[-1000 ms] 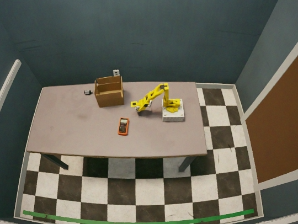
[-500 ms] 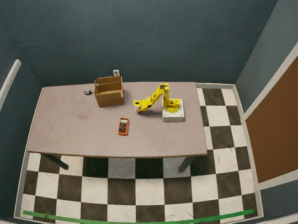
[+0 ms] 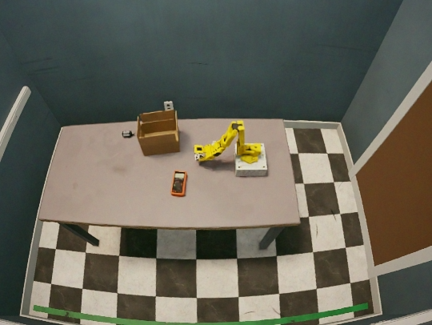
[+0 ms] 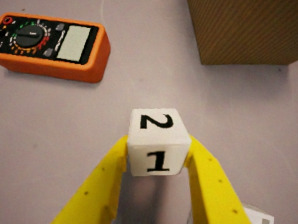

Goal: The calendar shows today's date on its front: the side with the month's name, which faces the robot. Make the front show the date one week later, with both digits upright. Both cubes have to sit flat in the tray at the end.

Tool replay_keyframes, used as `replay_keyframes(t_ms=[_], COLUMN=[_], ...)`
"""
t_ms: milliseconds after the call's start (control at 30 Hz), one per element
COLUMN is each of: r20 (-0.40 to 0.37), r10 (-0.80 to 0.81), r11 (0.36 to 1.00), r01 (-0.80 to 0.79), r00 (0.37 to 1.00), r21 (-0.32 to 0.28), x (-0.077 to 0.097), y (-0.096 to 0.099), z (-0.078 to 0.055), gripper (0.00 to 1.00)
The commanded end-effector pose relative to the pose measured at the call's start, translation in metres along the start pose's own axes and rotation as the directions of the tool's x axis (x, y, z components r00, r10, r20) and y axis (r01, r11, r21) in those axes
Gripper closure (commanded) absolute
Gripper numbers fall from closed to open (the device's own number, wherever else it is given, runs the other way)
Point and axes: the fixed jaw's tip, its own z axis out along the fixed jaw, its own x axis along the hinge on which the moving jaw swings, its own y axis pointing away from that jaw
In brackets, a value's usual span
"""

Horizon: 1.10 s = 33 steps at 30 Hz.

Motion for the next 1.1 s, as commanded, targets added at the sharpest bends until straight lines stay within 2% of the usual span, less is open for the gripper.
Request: replay_keyframes(t_ms=[0, 200, 467, 700, 1067], r20=[0.008, 0.052, 0.173, 0.275, 0.346], r10=[0.015, 0.016, 0.017, 0.018, 0.019], r11=[1.0, 1.0, 1.0, 1.0, 1.0], r01=[-0.015, -0.016, -0.018, -0.02, -0.021], r00=[1.0, 0.999, 0.985, 0.961, 0.938], r21=[0.002, 0.003, 0.003, 0.003, 0.003], x=[0.0049, 0.0043, 0.004, 0.0049, 0.0058], y=[-0.0008, -0.0009, -0.0013, -0.0016, -0.0018], z=[0.0013, 0.0044, 0.0082, 0.006, 0.0012], gripper=[1.0, 1.0, 1.0, 1.0, 1.0])
